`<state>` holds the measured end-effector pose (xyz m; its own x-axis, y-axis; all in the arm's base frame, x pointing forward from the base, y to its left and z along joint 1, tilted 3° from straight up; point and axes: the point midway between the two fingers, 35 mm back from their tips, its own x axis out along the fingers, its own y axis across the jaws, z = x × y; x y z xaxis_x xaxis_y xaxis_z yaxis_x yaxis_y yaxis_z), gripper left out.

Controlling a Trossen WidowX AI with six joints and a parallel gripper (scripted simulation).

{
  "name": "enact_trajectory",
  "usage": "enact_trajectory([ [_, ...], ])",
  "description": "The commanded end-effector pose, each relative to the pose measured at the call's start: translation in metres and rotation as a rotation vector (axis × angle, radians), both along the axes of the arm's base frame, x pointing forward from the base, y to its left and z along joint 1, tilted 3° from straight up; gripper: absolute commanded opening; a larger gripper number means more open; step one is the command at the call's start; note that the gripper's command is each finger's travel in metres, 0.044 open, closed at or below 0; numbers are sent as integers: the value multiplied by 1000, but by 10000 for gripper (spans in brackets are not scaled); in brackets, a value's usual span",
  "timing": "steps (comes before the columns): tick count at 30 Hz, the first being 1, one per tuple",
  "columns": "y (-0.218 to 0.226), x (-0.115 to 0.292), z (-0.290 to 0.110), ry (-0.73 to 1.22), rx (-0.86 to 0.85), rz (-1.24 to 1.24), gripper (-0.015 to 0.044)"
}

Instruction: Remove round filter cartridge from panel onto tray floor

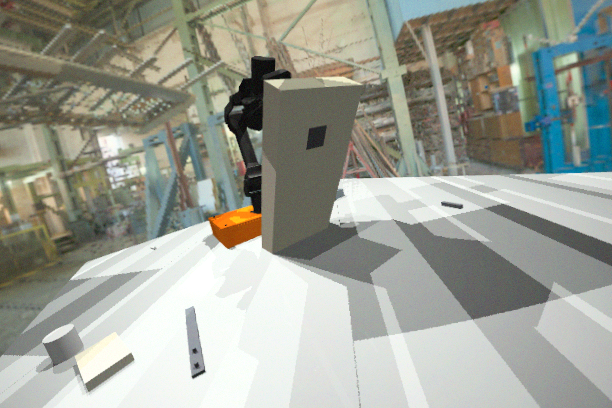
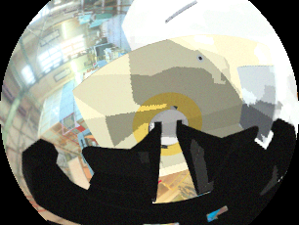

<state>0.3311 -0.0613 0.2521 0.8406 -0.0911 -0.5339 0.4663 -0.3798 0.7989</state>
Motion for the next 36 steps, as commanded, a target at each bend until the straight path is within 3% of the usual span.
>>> enact_trajectory([
  [1, -1, 3, -2, -1, 3, -5, 88],
  [36, -2, 11, -7, -2, 3, -5, 88],
])
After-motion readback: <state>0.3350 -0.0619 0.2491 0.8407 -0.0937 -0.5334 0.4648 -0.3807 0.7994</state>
